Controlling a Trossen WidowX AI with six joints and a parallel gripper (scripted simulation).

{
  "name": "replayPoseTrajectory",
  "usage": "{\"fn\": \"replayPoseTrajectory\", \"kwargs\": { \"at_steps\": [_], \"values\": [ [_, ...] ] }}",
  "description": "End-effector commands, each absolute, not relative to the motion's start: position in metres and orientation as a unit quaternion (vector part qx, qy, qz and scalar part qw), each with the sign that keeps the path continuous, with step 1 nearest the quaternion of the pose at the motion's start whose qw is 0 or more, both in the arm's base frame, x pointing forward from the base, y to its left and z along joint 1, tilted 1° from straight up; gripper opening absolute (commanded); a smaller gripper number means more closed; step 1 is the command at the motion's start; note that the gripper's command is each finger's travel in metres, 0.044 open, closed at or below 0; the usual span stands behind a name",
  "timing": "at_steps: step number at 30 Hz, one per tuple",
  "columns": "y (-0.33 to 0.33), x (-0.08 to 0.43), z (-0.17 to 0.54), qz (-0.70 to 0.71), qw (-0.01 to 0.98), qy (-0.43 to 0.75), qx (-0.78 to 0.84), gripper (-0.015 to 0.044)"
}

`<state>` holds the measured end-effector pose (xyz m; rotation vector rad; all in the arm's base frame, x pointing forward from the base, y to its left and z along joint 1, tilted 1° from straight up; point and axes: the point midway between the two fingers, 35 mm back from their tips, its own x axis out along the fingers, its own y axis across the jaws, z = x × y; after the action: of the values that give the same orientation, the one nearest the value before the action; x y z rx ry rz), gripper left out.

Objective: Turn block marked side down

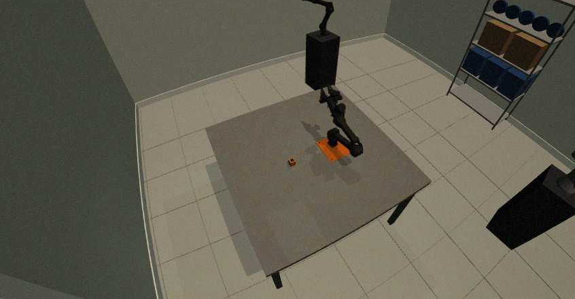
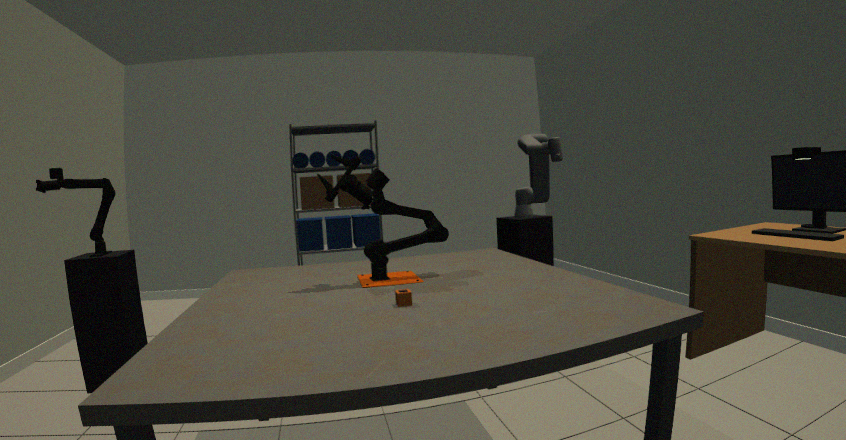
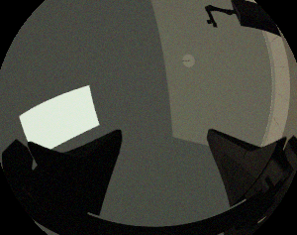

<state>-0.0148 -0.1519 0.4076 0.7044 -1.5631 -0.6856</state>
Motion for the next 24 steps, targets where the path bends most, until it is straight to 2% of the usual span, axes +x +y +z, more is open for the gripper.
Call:
{"fn": "replayPoseTrajectory", "kwargs": {
  "at_steps": [1, 6, 13, 19, 24],
  "values": [
    [-0.154, -0.014, 0.407, -0.300, 0.604, -0.672, 0.307, 0.0426],
    [-0.206, 0.020, 0.395, -0.395, 0.631, -0.556, 0.369, 0.0440],
    [-0.254, 0.110, 0.361, -0.469, 0.708, -0.298, 0.436, 0.0440],
    [-0.255, 0.197, 0.319, -0.461, 0.775, -0.044, 0.430, 0.0440],
    [-0.227, 0.267, 0.279, -0.406, 0.810, 0.160, 0.393, 0.0440]
  ]
}}
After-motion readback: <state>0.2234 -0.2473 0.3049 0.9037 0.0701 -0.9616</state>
